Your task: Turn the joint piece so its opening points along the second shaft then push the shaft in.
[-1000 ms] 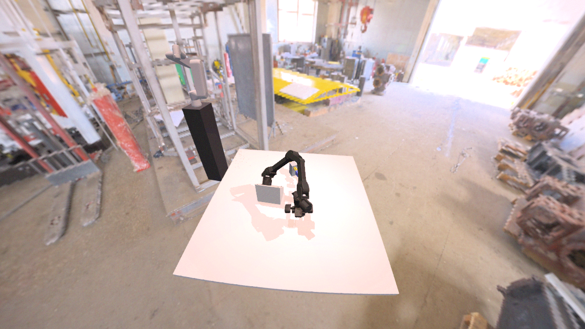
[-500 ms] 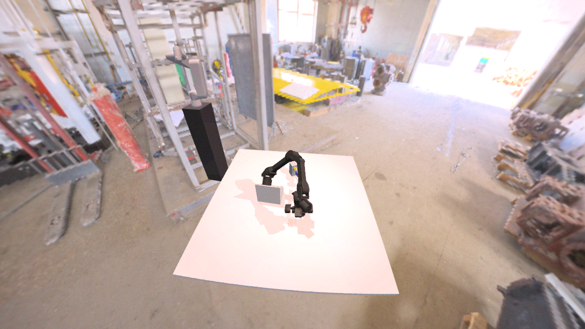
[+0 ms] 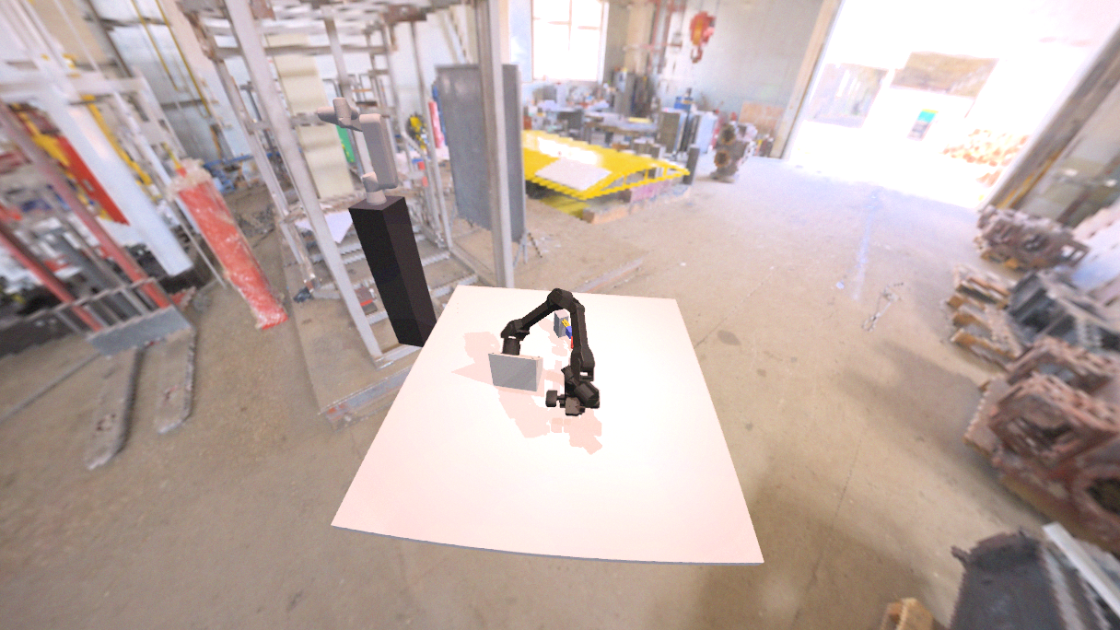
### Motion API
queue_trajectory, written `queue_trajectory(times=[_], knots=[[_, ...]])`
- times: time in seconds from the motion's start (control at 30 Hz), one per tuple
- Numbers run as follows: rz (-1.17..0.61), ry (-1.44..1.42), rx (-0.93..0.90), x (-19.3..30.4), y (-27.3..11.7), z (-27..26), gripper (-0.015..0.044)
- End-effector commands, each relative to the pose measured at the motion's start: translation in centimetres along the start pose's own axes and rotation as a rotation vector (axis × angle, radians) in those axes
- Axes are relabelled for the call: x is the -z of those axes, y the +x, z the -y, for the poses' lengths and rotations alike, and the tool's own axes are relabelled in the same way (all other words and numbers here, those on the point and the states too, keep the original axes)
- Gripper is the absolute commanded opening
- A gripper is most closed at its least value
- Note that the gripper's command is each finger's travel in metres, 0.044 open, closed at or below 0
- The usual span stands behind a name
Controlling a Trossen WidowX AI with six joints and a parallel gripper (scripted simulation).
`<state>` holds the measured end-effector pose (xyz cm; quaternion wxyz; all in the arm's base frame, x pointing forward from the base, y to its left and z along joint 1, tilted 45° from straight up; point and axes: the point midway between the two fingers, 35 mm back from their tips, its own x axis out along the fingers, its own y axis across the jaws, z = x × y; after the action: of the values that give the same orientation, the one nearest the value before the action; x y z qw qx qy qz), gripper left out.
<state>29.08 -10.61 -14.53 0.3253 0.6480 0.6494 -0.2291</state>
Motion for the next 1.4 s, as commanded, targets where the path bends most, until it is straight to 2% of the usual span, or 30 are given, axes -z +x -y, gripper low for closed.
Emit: queue_trajectory(times=[0.0, 0.13, 0.37, 0.4, 1.37], knots=[[-0.001, 0.001, 0.029, 0.1, 0.1, 0.0, 0.0067], [-0.001, 0.001, 0.057, 0.2, 0.1, 0.0, 0.0067], [0.0, 0.0, 0.036, 0.1, 0.0, 0.0, 0.002], [0.0, 0.0, 0.036, 0.1, 0.0, 0.0, 0.0], [-0.004, 0.002, 0.06, 4.0, 0.1, 0.0, 0.0]])
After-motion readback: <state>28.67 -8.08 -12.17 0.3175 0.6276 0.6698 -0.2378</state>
